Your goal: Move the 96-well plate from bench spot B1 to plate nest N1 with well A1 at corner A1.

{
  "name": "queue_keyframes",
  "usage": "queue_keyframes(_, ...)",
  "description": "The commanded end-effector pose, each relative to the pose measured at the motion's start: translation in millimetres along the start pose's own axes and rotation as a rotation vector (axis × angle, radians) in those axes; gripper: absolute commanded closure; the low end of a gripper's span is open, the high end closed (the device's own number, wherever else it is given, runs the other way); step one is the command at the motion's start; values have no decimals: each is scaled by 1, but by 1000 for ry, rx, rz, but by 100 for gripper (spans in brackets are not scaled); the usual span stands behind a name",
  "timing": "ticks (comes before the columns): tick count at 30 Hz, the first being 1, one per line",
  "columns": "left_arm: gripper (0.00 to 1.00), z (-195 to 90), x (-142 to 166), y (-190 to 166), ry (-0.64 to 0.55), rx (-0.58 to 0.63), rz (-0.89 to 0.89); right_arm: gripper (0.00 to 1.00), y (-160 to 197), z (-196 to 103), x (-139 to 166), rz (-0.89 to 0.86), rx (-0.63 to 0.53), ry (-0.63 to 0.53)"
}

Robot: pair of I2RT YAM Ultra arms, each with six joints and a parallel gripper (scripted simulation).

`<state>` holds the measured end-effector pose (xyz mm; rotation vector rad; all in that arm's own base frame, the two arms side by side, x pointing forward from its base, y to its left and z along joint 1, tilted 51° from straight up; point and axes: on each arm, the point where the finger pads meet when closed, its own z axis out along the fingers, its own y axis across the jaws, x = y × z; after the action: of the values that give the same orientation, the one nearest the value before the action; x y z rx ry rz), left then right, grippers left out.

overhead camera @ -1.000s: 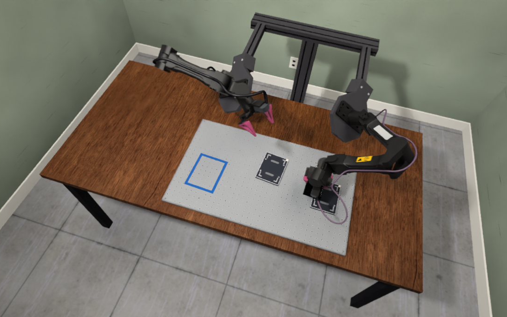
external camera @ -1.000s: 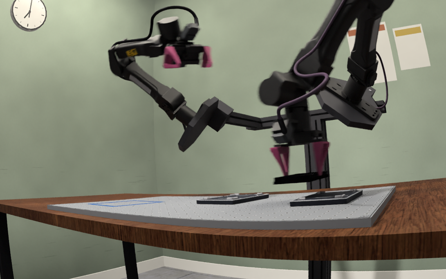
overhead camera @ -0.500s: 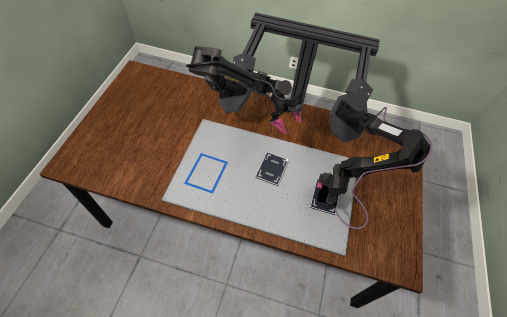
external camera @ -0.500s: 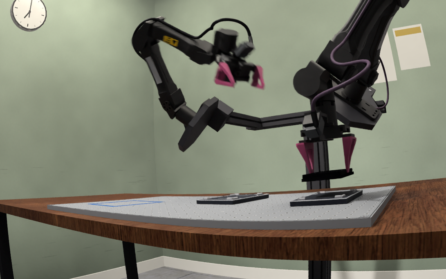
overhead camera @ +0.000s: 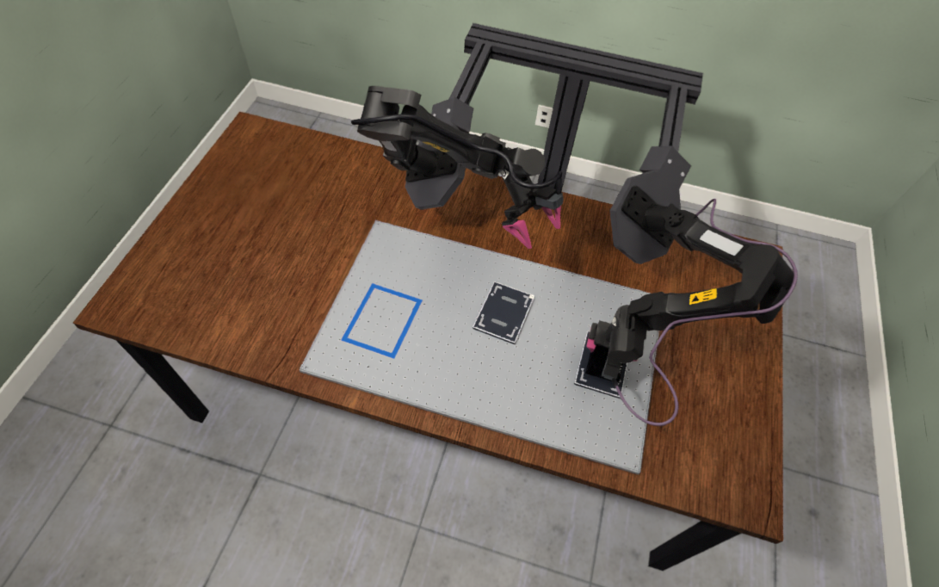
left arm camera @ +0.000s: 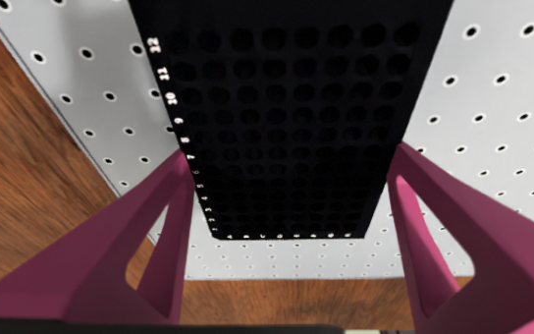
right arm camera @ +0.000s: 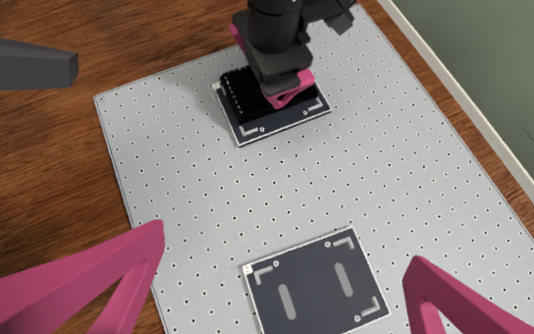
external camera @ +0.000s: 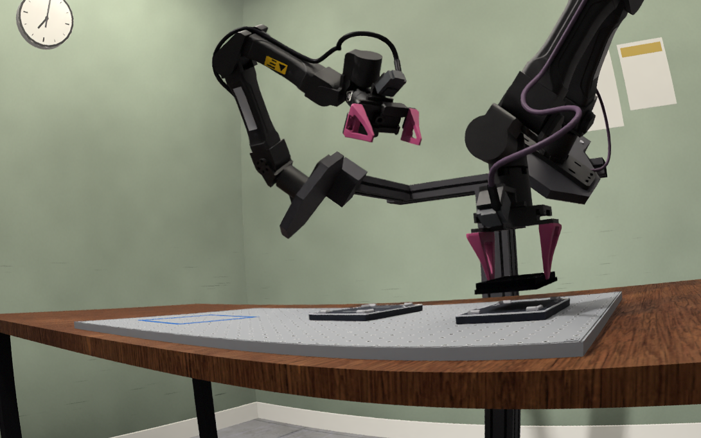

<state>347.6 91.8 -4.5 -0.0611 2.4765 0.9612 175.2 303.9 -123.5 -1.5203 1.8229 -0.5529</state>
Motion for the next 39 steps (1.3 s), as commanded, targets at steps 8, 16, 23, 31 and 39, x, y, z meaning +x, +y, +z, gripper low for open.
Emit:
queue_keyframes(8,22,-1,-12,-4,-32,11,-4,0,-3,-9,-37,63,6,-87)
queue_keyframes(16,22,0,-19,-6,-57,24,-6,0,-3,-7,-29,47,3,-66)
queue_keyframes(23,22,8,-21,-5,-66,26,-9,0,-3,-7,-29,47,3,-66)
queue_keyframes(31,22,10,-17,-7,-51,28,-3,0,-3,-7,-29,47,3,-66)
queue_keyframes(39,22,17,-16,-5,-48,17,-5,0,-3,-7,-29,47,3,-66)
